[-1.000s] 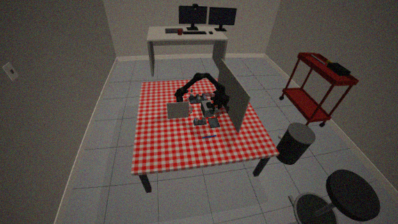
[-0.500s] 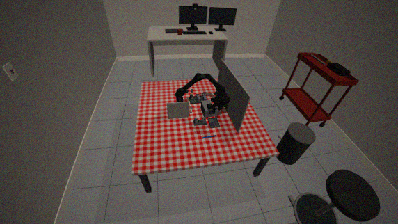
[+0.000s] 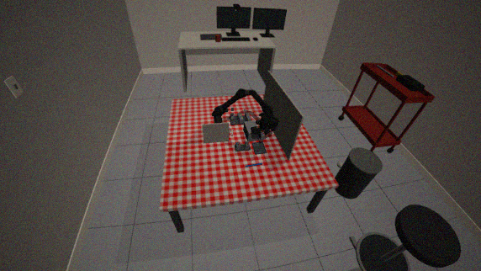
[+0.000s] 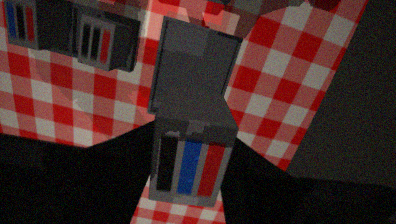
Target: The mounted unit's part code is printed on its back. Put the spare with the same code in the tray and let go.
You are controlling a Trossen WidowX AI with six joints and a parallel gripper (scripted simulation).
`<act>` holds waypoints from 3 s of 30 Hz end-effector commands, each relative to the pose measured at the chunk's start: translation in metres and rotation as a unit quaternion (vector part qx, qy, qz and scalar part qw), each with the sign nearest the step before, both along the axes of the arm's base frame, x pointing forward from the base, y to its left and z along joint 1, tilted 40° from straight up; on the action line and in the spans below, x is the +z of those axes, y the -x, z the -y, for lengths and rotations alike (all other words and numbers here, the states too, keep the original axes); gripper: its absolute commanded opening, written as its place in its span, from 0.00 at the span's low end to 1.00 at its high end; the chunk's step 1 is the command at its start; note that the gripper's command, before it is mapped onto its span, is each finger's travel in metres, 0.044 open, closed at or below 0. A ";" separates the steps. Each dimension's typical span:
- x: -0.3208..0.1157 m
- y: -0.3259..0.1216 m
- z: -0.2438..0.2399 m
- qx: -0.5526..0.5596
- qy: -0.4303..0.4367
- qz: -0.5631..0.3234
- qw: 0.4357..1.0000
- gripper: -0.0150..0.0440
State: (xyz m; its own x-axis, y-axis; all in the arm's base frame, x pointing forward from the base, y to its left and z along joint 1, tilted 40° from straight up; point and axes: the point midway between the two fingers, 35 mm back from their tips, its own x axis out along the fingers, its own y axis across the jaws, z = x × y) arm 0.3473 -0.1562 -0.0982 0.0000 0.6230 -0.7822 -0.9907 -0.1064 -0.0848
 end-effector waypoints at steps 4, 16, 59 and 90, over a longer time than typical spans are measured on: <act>-0.007 0.000 -0.006 -0.002 -0.002 -0.001 1.000 0.25; -0.020 -0.001 -0.015 -0.003 -0.002 -0.001 1.000 0.25; -0.062 0.000 -0.051 -0.002 -0.004 -0.001 1.000 0.25; -0.085 0.004 -0.074 0.000 -0.004 0.001 1.000 0.30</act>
